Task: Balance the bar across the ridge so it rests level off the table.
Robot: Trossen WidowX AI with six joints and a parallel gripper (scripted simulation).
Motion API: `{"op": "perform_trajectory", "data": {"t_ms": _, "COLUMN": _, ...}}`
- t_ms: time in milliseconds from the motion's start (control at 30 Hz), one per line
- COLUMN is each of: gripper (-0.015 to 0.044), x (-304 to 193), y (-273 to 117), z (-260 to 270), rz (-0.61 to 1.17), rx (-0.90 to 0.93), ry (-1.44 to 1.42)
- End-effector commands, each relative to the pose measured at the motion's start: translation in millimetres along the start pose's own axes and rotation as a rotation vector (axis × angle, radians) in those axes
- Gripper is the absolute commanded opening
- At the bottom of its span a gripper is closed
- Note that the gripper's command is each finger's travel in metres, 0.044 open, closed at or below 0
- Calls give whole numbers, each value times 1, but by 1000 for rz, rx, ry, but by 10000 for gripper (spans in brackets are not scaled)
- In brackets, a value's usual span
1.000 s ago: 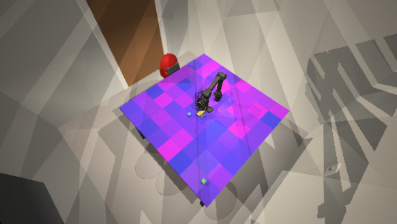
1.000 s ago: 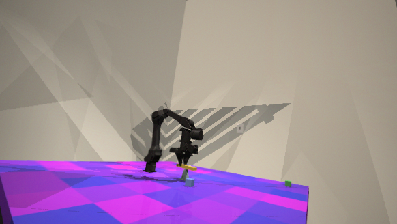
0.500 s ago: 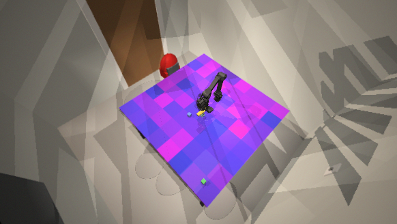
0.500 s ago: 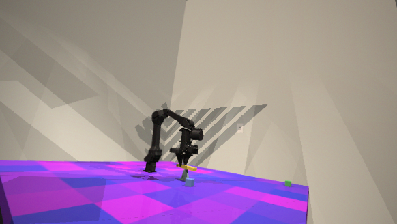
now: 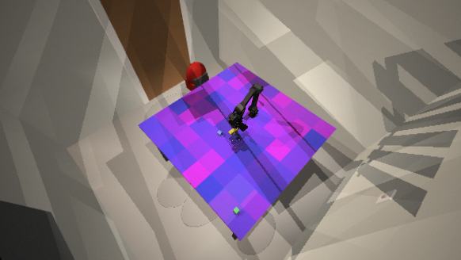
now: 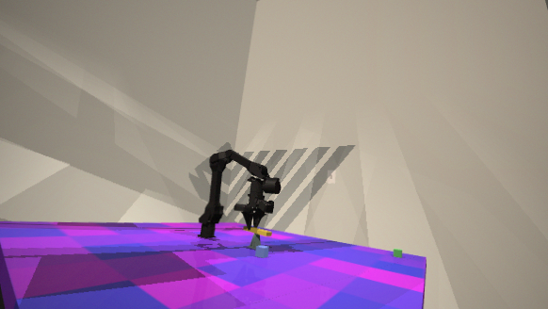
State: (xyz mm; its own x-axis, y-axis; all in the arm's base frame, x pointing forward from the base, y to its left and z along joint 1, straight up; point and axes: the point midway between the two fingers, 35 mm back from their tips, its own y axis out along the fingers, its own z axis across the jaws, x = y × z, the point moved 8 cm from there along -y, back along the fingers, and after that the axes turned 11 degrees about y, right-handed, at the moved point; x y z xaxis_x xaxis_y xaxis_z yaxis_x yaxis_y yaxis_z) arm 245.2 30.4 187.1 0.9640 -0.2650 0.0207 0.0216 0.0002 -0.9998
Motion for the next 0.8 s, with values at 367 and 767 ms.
{"op": "perform_trajectory", "data": {"t_ms": 367, "gripper": 0, "x": 0, "y": 2, "z": 0, "rz": 2, "rx": 2, "ry": 6}}
{"op": "perform_trajectory", "data": {"t_ms": 767, "gripper": 0, "x": 0, "y": 3, "z": 0, "rz": 2, "rx": 2, "ry": 6}}
